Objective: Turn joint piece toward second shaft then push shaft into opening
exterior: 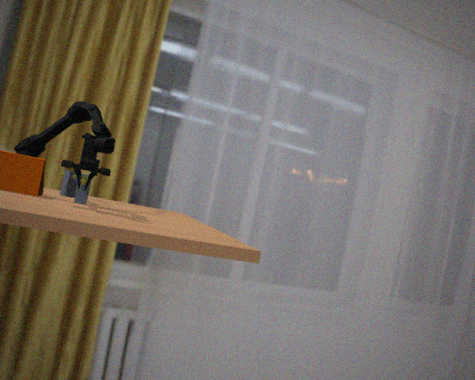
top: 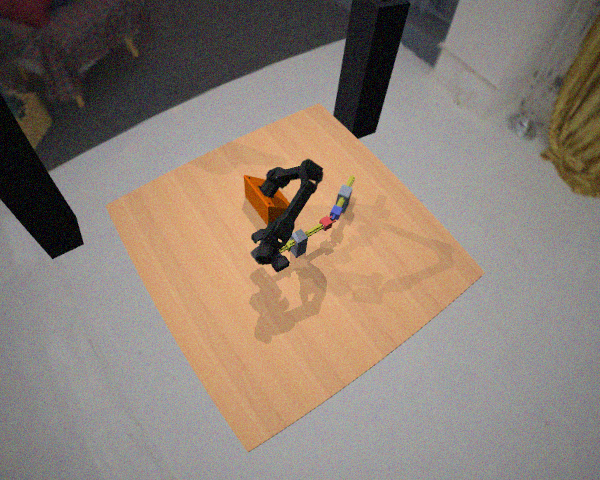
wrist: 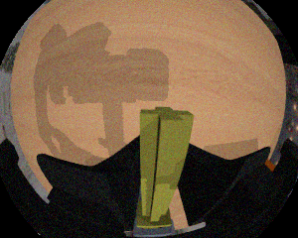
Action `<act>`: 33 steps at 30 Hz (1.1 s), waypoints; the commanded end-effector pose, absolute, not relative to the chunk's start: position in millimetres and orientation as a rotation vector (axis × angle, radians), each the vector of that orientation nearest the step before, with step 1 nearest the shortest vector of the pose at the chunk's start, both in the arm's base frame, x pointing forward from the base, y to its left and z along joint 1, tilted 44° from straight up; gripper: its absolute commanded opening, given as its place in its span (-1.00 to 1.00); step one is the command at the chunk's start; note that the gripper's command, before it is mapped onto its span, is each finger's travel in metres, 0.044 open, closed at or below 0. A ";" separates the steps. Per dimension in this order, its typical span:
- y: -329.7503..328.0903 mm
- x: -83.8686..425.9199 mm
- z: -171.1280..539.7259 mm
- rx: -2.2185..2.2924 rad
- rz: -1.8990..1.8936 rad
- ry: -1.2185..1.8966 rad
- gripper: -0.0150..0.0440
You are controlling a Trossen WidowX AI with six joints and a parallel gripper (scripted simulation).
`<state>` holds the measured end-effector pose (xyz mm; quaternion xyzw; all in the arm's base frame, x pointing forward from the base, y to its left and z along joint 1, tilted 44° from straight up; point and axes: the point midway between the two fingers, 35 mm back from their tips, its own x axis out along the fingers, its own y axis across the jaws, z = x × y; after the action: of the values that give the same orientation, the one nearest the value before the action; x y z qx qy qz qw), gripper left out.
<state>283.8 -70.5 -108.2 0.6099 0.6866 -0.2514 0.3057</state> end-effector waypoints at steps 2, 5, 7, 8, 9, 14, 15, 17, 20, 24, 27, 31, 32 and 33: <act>-63.2 282.8 -101.6 1.620 -0.666 1.817 -0.49; -59.7 282.3 -98.3 1.620 -0.665 1.817 -0.49; -57.4 281.9 -96.2 1.621 -0.665 1.817 -0.49; -56.3 281.8 -95.2 1.621 -0.665 1.817 -0.49; -55.1 281.6 -94.1 1.621 -0.665 1.817 -0.49; -49.4 280.7 -88.7 1.621 -0.665 1.818 -0.49; -48.2 280.5 -87.6 1.621 -0.665 1.818 -0.49; -46.6 280.2 -86.2 1.621 -0.665 1.818 -0.49; -49.6 280.6 -88.7 1.615 -0.666 1.819 -0.49; -49.6 280.6 -88.7 1.615 -0.666 1.819 -0.49; -49.6 280.6 -88.7 1.615 -0.666 1.819 -0.49; -49.6 280.6 -88.7 1.615 -0.666 1.819 -0.31; -49.6 280.6 -88.7 1.615 -0.666 1.819 -0.26; -49.6 280.6 -88.7 1.615 -0.666 1.819 -0.26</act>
<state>280.5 -49.6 -88.9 0.6103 0.6865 -0.2520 0.3046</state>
